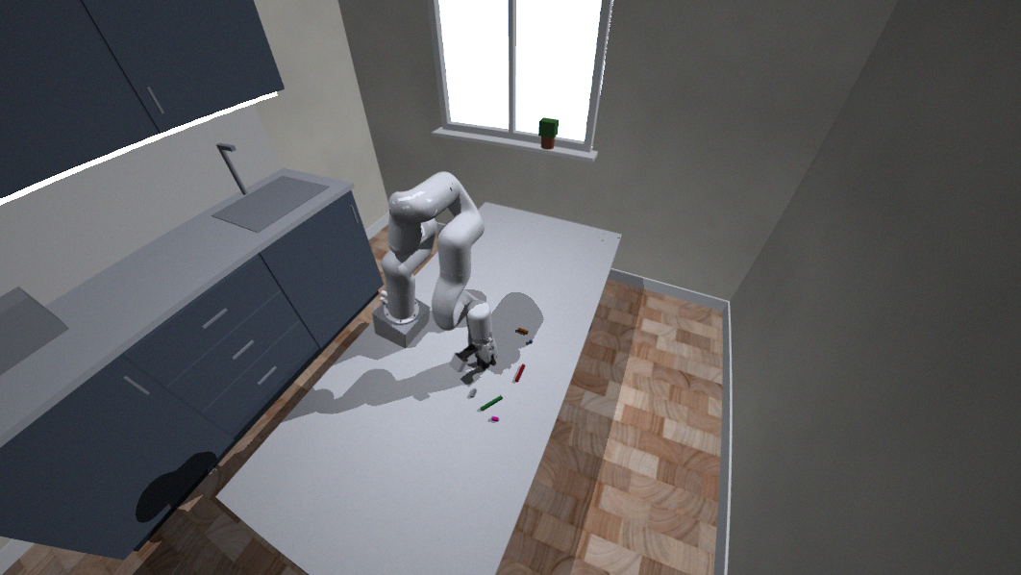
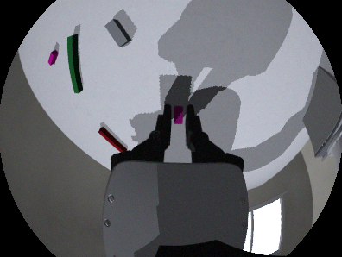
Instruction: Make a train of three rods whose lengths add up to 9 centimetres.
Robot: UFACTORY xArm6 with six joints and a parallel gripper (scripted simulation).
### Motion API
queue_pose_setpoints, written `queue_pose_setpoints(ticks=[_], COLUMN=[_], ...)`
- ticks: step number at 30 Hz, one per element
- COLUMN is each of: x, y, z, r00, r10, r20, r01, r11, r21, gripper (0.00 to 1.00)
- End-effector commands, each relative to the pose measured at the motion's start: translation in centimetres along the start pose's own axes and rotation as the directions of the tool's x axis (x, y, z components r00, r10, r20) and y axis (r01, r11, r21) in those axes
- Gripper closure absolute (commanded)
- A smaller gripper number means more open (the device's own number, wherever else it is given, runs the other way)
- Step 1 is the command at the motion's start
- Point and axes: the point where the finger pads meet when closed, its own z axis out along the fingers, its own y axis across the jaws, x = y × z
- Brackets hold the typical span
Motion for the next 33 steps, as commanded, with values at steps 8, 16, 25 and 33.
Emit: queue_pose_setpoints(ticks=[8, 16, 25, 33], x=[-0.02, -0.02, 0.02, -0.01], y=[-0.09, -0.1, -0.21, -0.14], z=[-0.04, -0.06, -0.24, -0.5], r00=[1.0, 1.0, 1.0, 1.0], r10=[0.0, 0.0, 0.0, 0.0], r20=[0.003, 0.003, 0.003, 0.003], r01=[0.0, 0.0, 0.0, 0.0], r11=[1.0, 1.0, 1.0, 1.0], r21=[0.002, 0.002, 0.003, 0.002], gripper=[0.76, 0.76, 0.76, 0.76])
